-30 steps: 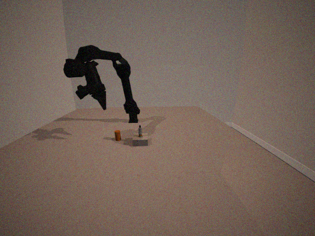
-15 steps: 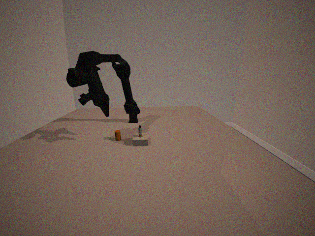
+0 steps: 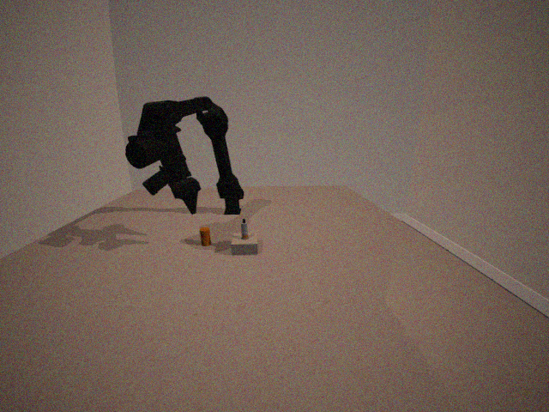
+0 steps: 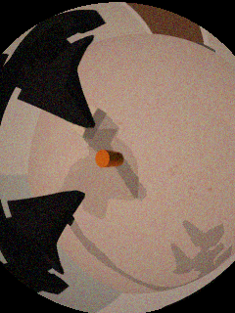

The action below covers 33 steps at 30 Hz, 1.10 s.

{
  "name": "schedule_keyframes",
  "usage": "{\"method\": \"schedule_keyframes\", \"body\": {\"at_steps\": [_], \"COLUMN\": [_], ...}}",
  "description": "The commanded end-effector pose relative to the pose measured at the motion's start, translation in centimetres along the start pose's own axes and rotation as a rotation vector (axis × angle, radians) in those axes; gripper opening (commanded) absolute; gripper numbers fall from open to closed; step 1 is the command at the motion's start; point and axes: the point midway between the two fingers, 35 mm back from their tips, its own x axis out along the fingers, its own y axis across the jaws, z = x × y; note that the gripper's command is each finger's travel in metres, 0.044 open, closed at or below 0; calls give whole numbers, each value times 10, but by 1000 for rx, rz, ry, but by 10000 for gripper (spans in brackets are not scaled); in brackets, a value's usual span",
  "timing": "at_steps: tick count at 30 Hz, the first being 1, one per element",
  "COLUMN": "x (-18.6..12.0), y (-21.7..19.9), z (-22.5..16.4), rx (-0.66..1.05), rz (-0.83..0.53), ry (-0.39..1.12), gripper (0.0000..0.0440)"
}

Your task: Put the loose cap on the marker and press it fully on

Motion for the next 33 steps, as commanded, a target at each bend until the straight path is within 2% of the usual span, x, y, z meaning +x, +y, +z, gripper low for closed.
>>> {"method": "schedule_keyframes", "body": {"at_steps": [1,20,33], "x": [8,51,88], "y": [0,3,3], "z": [-1,-10,-10], "rx": [-19,-118,-209], "rz": [-31,-123,-153], "ry": [-5,-20,-20], "gripper": [298,282,251]}}
